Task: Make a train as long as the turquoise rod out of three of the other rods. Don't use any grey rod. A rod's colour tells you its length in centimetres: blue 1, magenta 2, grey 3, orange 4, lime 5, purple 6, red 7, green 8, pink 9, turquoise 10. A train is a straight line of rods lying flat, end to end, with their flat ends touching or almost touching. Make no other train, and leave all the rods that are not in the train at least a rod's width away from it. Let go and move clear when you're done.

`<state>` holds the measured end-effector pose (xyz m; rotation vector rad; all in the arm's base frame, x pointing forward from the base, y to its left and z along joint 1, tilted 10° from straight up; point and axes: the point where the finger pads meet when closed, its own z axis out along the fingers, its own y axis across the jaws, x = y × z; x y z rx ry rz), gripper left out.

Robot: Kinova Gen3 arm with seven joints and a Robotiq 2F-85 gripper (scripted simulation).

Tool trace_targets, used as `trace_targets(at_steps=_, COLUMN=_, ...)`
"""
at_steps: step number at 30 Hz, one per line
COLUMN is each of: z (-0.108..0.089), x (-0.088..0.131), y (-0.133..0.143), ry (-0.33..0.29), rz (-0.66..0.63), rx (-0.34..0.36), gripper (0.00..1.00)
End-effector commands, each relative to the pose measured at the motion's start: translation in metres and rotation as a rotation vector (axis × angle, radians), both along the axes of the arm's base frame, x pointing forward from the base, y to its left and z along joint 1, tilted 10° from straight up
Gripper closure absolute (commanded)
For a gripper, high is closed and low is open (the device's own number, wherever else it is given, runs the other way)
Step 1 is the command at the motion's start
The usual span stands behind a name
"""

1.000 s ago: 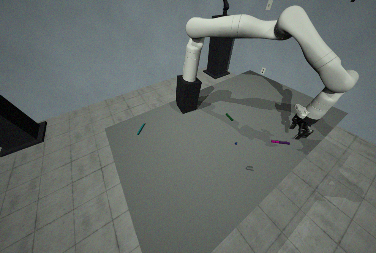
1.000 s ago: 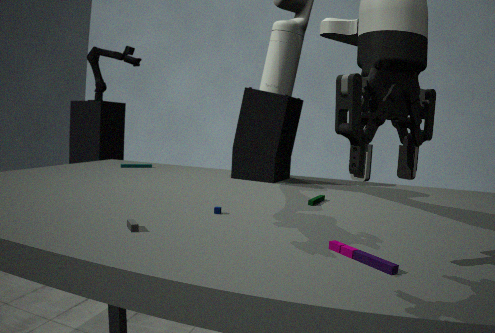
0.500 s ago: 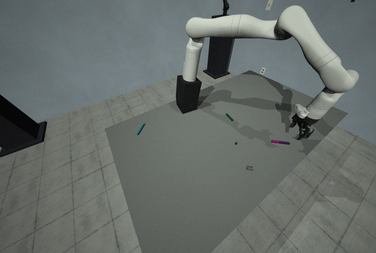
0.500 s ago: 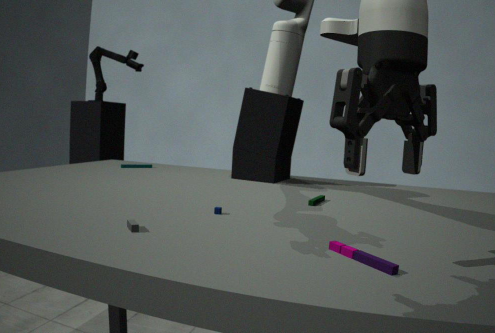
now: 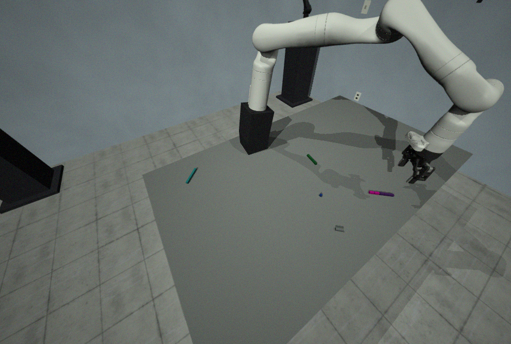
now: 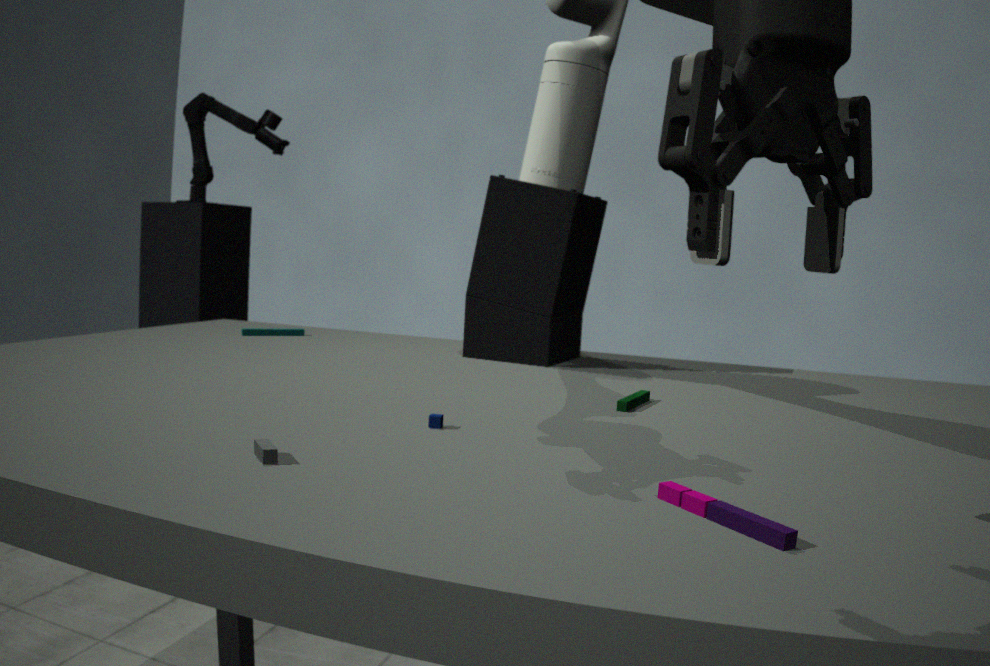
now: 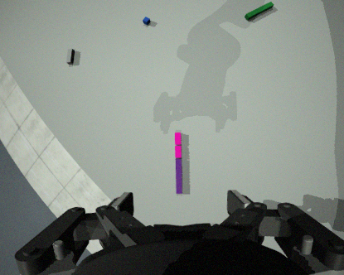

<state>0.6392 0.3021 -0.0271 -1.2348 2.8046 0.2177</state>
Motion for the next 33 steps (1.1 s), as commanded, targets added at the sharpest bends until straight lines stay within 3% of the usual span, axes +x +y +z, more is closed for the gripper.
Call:
trace_targets(at_steps=1, z=0.018, x=0.003, y=0.001, ry=-0.012, rz=-0.001, rx=0.008, gripper=0.0)
trace_targets(at_steps=10, z=0.046, x=0.003, y=-0.004, ry=-0.012, rz=-0.001, rx=0.008, gripper=0.0)
trace_targets(at_steps=33, z=0.047, x=0.003, y=-0.004, ry=-0.012, rz=-0.001, rx=0.008, gripper=0.0)
